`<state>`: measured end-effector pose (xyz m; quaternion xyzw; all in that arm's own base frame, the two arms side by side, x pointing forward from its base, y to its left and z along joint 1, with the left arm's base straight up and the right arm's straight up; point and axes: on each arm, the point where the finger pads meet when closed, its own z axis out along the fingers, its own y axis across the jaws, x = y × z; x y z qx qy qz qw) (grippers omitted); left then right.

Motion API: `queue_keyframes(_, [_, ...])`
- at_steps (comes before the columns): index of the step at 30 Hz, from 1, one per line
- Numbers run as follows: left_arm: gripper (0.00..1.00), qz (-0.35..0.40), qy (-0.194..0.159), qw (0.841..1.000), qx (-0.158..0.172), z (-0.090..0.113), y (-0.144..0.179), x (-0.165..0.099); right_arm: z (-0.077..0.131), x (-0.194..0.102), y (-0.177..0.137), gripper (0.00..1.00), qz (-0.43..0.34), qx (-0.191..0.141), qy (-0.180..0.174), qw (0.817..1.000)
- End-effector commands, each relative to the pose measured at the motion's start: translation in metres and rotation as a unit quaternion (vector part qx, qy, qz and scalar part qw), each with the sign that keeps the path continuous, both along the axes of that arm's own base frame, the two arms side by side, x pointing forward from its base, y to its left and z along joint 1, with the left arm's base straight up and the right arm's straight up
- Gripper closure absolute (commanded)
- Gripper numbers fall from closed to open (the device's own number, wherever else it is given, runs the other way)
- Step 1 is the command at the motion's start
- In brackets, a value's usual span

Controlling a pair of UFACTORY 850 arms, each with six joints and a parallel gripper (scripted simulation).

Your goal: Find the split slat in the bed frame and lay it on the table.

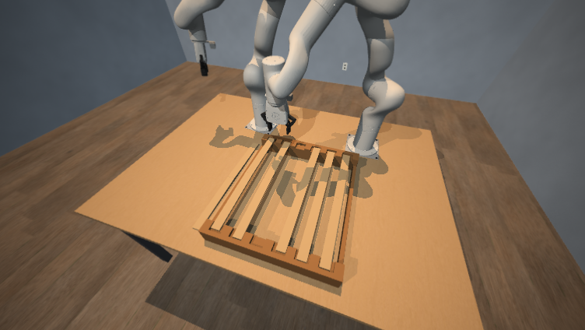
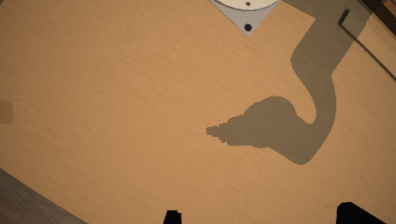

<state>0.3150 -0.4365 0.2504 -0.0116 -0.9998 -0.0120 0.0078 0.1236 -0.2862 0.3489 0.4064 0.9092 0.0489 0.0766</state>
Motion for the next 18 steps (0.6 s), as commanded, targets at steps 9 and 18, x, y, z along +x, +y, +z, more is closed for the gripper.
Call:
queue_keyframes(9, [0.0,0.0,-0.002,1.0,-0.002,0.027,0.057,-0.044,0.001,0.0,-0.001,0.0,0.0,-0.001,0.0,1.0])
queue_keyframes(18, [0.0,0.0,-0.002,1.0,-0.002,0.029,0.062,-0.048,0.001,0.0,-0.001,0.0,0.0,-0.001,0.0,1.0])
